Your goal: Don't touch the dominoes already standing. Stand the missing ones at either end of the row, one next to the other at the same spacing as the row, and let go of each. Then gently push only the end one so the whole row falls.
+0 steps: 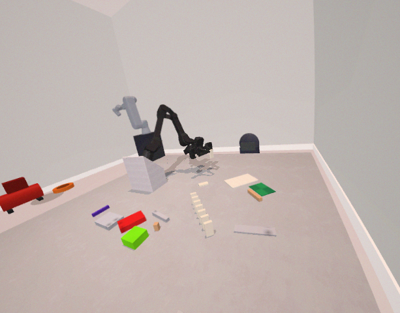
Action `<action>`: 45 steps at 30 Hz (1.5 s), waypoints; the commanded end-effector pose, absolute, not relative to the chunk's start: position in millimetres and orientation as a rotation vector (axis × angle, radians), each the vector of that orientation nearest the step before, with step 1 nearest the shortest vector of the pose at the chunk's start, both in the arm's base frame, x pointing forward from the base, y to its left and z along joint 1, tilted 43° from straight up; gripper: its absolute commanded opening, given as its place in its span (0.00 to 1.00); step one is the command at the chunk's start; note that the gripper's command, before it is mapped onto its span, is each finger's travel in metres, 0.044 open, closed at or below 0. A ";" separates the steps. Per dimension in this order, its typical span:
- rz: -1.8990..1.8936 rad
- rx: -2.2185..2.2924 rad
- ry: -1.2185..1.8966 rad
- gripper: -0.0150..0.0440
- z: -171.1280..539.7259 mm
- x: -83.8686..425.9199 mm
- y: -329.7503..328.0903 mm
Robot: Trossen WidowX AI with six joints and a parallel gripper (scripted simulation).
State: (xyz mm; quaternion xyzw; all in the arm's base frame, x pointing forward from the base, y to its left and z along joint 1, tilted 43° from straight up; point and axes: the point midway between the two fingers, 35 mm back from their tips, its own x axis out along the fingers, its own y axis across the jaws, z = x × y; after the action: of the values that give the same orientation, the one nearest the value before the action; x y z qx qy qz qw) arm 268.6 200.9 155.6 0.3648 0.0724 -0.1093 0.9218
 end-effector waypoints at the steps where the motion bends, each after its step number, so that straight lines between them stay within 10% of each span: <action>1: -0.226 0.758 0.145 0.44 150.3 269.6 209.8; 39: -0.223 0.752 0.148 0.44 83.6 265.4 267.4; 45: -0.223 0.752 0.148 0.70 83.6 265.4 267.4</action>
State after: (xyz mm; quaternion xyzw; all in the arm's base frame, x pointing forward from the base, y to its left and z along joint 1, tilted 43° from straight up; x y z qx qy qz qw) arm 265.3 267.5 82.9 0.3630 0.0741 -0.1077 0.9226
